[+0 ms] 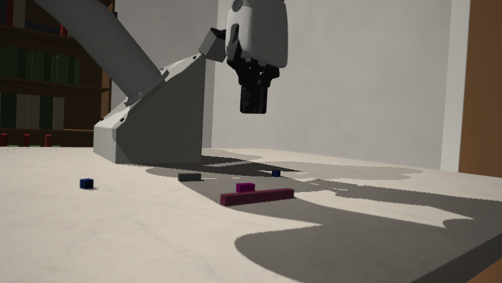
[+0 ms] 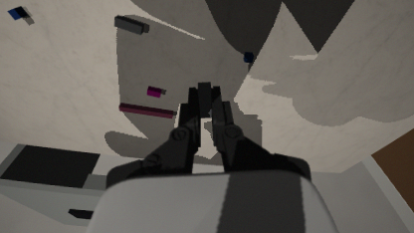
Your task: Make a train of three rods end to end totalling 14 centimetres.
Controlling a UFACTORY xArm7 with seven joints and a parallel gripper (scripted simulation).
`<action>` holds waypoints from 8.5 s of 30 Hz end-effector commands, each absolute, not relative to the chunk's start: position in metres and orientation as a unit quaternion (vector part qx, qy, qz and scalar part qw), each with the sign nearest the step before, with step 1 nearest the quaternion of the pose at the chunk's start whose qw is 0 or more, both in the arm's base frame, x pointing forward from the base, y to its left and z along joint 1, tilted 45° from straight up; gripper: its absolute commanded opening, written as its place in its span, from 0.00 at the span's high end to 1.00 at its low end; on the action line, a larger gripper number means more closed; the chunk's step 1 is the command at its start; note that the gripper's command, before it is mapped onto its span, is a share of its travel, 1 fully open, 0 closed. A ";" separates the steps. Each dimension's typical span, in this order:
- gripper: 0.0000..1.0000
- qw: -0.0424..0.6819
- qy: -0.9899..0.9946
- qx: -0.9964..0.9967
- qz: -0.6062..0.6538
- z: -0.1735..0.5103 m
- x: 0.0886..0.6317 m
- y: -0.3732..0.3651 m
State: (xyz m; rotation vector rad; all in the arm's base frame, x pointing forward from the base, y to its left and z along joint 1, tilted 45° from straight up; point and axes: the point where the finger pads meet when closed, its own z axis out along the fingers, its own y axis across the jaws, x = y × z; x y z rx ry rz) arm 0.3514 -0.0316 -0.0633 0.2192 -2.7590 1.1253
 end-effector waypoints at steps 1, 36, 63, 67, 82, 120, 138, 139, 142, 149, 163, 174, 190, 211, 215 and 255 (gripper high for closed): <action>0.96 0.077 -0.921 0.079 0.374 -0.063 0.354 -0.030; 0.96 0.245 -0.772 0.508 0.293 -0.045 0.416 -0.054; 0.96 0.272 -0.722 0.577 0.268 -0.043 0.427 -0.062; 0.96 0.272 -0.722 0.577 0.268 -0.046 0.427 -0.065; 0.96 0.272 -0.722 0.577 0.268 -0.082 0.423 -0.101; 0.96 0.272 -0.722 0.577 0.268 -0.103 0.421 -0.121; 0.96 0.272 -0.722 0.577 0.268 -0.103 0.421 -0.121; 0.96 0.272 -0.722 0.577 0.268 -0.103 0.421 -0.122; 0.96 0.272 -0.722 0.577 0.268 -0.103 0.422 -0.122; 0.96 0.272 -0.722 0.577 0.268 -0.103 0.423 -0.122; 0.96 0.272 -0.722 0.577 0.268 -0.103 0.423 -0.122; 0.96 0.272 -0.722 0.577 0.268 -0.103 0.423 -0.122; 0.96 0.272 -0.722 0.577 0.268 -0.110 0.422 -0.129; 0.96 0.272 -0.722 0.577 0.268 -0.111 0.422 -0.130; 0.96 0.272 -0.722 0.577 0.268 -0.111 0.422 -0.130; 0.76 0.272 -0.722 0.577 0.268 -0.111 0.422 -0.130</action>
